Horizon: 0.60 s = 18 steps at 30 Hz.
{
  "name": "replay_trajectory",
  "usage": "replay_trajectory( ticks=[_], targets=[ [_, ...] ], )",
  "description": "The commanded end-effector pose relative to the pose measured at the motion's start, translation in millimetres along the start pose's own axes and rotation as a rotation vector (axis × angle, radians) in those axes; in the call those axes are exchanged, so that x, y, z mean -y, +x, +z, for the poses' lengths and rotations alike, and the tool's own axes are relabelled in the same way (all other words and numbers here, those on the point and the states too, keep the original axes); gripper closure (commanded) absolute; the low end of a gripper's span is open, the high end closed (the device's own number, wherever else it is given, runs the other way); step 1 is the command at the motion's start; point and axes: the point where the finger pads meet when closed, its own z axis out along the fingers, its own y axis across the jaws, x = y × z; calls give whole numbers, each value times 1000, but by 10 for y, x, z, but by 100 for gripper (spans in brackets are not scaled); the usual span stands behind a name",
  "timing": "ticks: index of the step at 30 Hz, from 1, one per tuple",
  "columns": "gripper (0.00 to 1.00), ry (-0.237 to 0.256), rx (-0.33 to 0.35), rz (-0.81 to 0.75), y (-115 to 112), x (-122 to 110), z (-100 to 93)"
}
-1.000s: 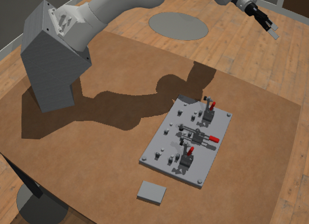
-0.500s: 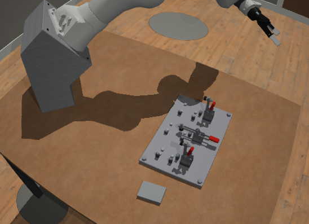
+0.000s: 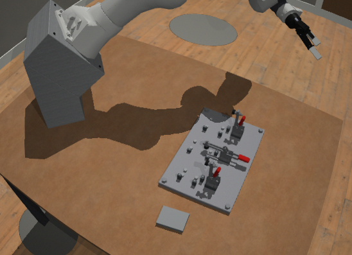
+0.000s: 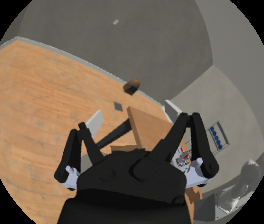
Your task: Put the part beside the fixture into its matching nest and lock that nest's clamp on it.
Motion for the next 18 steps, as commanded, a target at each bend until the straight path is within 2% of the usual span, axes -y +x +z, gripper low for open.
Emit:
replay_trajectory(
  ticks=[1,4,5,18],
  targets=[
    [0,4,7,-18,-20,9,-14],
    [0,4,7,-18,-20,9,-14],
    [0,-56,77,-53,-206,-190,328],
    [0,-56,77,-53,-206,-190,328]
  ],
)
